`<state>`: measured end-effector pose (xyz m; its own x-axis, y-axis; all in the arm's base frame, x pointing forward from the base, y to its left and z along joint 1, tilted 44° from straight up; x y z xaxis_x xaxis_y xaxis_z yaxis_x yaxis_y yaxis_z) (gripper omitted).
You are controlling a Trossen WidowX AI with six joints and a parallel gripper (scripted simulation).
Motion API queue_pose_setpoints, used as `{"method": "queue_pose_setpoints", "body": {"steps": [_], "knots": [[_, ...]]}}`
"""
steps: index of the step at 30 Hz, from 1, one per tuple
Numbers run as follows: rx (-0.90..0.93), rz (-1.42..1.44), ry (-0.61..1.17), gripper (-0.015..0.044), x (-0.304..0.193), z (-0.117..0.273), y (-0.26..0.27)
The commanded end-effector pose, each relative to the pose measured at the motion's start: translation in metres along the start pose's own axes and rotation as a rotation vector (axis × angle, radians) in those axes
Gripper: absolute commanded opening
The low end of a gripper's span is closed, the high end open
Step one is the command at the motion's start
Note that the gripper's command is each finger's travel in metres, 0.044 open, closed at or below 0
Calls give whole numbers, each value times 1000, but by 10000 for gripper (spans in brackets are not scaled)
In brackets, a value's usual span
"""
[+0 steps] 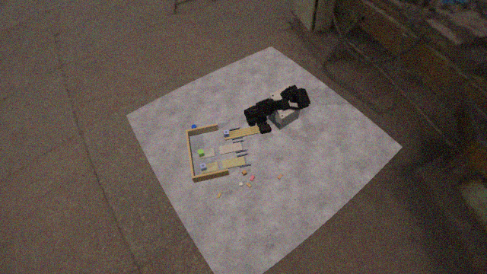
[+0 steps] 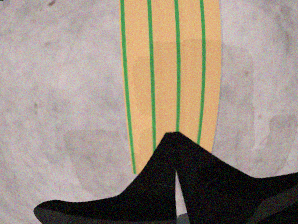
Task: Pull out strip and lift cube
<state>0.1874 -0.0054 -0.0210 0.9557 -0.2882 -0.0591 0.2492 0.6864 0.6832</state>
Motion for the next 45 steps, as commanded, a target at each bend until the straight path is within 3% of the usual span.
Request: {"method": "queue_pose_setpoints", "body": {"steps": [1, 5, 11, 28, 45], "knots": [[-4, 0, 11, 0, 3, 10, -1], [4, -3, 36, 0, 7, 40, -1], [4, -4, 38, 0, -1, 42, -2], [1, -122, 35, 440, 58, 44, -13], [1, -119, 32, 440, 111, 50, -23]]}}
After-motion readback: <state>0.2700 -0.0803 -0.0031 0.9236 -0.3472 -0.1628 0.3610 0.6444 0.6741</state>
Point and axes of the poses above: the point midway between the two fingers, 35 mm back from their tips, its own z axis back along the fingers, its own y axis across the jaws, x = y × z, the point moved 10 cm from there along z, back along the fingers, and after that the axes turned 12 degrees about z, right-handed, at the moved point
